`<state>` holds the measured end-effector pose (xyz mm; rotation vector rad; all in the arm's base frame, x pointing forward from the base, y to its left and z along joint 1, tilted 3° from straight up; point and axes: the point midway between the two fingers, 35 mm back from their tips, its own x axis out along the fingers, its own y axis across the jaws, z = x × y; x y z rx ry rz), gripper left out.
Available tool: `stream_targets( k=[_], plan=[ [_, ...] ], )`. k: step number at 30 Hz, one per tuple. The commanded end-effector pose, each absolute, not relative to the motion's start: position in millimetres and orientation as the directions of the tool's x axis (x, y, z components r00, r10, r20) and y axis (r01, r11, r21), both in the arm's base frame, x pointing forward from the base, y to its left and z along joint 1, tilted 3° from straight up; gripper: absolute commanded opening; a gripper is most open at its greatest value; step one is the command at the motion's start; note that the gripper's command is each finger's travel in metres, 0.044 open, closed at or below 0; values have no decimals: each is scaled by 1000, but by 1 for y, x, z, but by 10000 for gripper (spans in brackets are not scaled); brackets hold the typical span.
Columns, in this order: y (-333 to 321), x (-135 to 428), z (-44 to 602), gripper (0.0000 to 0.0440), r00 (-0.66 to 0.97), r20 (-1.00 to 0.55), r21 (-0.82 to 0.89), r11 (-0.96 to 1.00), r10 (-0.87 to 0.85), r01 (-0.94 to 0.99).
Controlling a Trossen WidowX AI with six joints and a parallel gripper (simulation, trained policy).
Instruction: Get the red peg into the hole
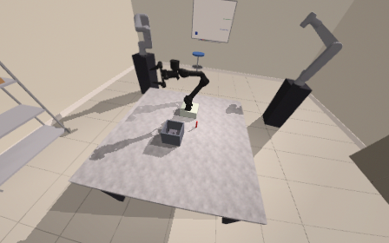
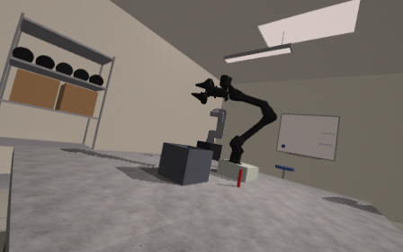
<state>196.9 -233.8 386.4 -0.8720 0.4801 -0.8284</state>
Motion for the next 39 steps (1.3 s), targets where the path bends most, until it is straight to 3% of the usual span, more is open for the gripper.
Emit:
stream_targets(
  k=[1,21,39],
  plan=[
    [-223,204,389,440,630,-50,-763,437,-775,476],
    [-137,250,379,440,833,-168,-235,842,-527,486],
    [-56,265,351,440,909,-340,257,906,-242,337]
  ],
)
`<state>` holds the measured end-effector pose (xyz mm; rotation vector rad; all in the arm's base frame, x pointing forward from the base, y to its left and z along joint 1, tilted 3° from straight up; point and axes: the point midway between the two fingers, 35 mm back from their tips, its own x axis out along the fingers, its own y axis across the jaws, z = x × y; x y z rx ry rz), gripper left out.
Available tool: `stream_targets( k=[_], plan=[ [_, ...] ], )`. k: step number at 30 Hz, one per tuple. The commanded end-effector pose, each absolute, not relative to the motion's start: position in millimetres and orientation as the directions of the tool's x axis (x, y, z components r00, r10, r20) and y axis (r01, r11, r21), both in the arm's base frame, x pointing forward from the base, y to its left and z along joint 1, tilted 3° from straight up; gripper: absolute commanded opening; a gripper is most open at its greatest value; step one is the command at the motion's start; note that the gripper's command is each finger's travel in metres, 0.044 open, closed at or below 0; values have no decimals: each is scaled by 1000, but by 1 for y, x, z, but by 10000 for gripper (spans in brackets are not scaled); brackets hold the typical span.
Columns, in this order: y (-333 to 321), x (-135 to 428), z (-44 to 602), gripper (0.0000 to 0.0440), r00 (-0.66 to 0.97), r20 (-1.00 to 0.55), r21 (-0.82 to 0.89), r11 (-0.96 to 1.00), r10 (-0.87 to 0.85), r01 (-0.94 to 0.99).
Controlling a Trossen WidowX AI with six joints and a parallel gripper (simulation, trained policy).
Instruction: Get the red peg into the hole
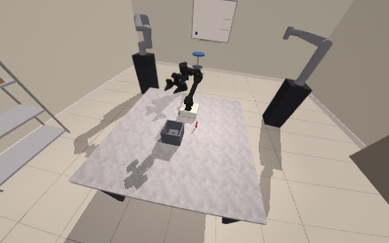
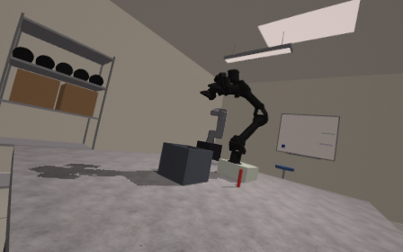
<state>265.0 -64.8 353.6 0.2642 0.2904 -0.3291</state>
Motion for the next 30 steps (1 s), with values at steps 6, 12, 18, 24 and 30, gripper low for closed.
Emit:
stream_targets(
  k=[6,12,18,24,30],
  plan=[
    [-30,264,338,440,903,-406,389,867,-142,311],
    [-4,261,324,439,880,-473,499,809,-45,310],
    [20,255,308,438,838,-544,582,740,45,337],
    [42,247,291,436,779,-614,635,666,126,392],
    [63,236,273,435,704,-683,655,591,195,472]
  ],
)
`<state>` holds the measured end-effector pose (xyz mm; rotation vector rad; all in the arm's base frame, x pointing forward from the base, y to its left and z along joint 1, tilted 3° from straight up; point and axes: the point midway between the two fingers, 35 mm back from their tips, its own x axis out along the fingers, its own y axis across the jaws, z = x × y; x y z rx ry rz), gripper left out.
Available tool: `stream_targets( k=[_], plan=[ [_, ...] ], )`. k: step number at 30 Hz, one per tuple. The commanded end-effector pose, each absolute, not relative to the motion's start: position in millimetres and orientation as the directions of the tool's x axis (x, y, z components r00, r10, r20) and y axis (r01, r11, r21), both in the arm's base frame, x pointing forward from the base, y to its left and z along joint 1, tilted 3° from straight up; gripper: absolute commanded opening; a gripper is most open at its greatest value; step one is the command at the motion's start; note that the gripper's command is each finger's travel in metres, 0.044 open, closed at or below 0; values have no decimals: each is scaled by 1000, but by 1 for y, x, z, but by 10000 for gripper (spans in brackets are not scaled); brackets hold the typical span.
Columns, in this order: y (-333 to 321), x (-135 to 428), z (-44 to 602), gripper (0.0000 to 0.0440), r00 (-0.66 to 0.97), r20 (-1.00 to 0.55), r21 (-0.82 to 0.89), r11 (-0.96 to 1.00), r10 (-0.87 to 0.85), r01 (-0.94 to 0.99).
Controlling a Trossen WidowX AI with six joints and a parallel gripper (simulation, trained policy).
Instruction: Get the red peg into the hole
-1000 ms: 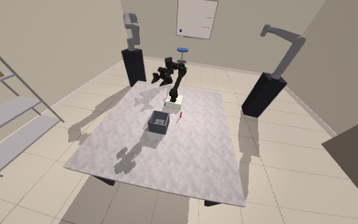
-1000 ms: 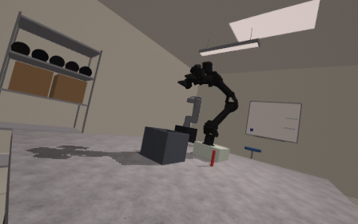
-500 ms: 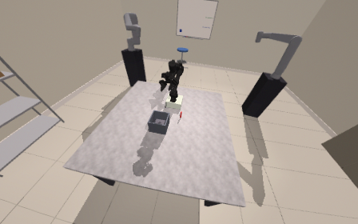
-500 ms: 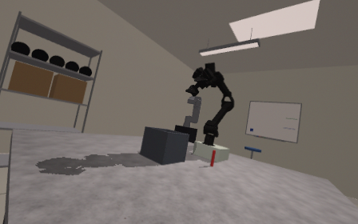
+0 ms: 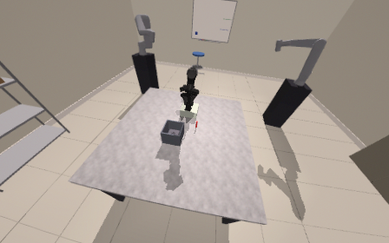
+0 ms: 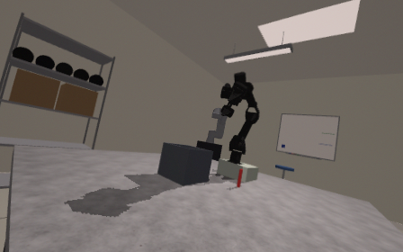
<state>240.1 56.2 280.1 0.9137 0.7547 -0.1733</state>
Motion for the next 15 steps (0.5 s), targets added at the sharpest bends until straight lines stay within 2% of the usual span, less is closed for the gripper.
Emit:
stream_targets(
  k=[1,15],
  plan=[
    [66,234,270,435,690,-694,655,578,205,487],
    [107,204,226,437,457,-838,544,409,298,732]
  ],
)
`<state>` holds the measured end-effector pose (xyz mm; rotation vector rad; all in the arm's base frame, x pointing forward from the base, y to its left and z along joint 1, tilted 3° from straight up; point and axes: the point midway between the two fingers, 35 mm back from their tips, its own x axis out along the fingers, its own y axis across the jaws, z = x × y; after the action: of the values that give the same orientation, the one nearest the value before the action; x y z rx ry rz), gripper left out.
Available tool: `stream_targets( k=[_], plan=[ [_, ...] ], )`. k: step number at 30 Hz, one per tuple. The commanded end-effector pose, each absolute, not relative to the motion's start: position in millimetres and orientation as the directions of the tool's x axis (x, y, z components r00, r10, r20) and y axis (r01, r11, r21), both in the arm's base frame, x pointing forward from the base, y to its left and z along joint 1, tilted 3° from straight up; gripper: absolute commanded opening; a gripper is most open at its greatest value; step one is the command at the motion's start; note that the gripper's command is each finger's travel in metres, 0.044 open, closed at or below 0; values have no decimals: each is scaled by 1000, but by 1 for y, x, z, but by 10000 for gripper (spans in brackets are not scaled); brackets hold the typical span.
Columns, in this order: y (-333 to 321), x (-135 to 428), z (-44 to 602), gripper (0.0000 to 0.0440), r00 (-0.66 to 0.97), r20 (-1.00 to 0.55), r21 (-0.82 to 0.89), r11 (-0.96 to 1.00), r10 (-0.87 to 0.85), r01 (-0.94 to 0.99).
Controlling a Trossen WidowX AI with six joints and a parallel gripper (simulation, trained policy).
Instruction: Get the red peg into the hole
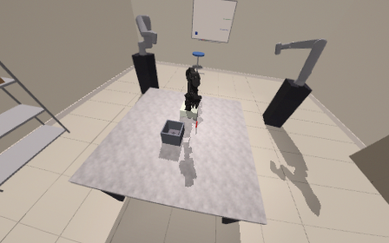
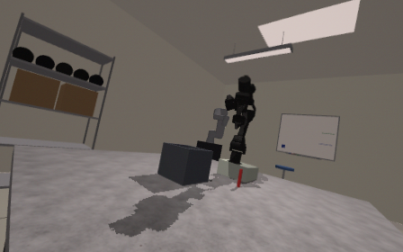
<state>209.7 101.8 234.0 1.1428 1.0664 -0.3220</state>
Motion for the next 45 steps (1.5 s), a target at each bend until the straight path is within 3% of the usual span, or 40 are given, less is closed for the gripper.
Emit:
stream_targets(
  k=[1,19,45],
  plan=[
    [110,202,222,438,438,-847,529,397,301,750],
    [139,165,168,440,132,-960,195,252,249,948],
    [143,141,89,440,-96,-995,-84,307,25,948]
  ],
)
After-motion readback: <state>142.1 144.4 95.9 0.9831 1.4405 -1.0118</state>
